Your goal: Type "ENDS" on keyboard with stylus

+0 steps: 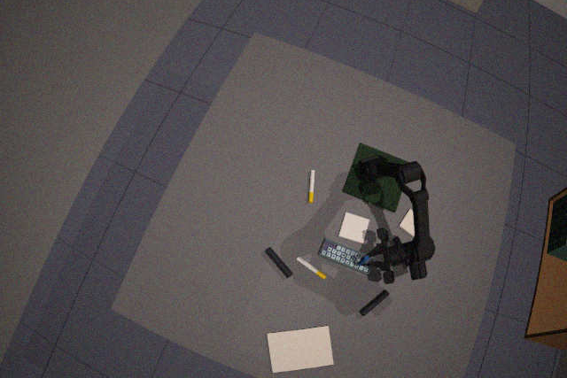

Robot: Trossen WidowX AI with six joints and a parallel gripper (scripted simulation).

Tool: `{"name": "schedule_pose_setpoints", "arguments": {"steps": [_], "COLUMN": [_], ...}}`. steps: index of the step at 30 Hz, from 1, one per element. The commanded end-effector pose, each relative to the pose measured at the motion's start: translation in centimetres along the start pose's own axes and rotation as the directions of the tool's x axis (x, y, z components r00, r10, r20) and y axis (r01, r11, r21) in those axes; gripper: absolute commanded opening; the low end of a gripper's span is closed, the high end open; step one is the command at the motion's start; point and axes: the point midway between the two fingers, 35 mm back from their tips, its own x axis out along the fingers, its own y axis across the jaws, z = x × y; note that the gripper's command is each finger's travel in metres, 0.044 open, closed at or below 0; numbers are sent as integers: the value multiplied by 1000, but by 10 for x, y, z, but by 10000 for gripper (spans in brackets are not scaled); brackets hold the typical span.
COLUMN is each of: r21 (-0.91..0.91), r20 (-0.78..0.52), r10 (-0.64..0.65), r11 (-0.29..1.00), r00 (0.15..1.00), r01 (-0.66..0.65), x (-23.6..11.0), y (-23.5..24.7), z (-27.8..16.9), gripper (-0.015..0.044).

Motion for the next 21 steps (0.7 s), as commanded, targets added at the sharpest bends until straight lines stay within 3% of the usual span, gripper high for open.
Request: {"name": "schedule_pose_setpoints", "arguments": {"steps": [1, 21], "r21": [3, 3], "r20": [3, 3], "r10": [1, 1], "r11": [1000, 1000], "r00": [1000, 1000], "r01": [-1, -1], "x": [1, 5], "y": [0, 0], "z": [3, 10], "gripper": [81, 81]}}
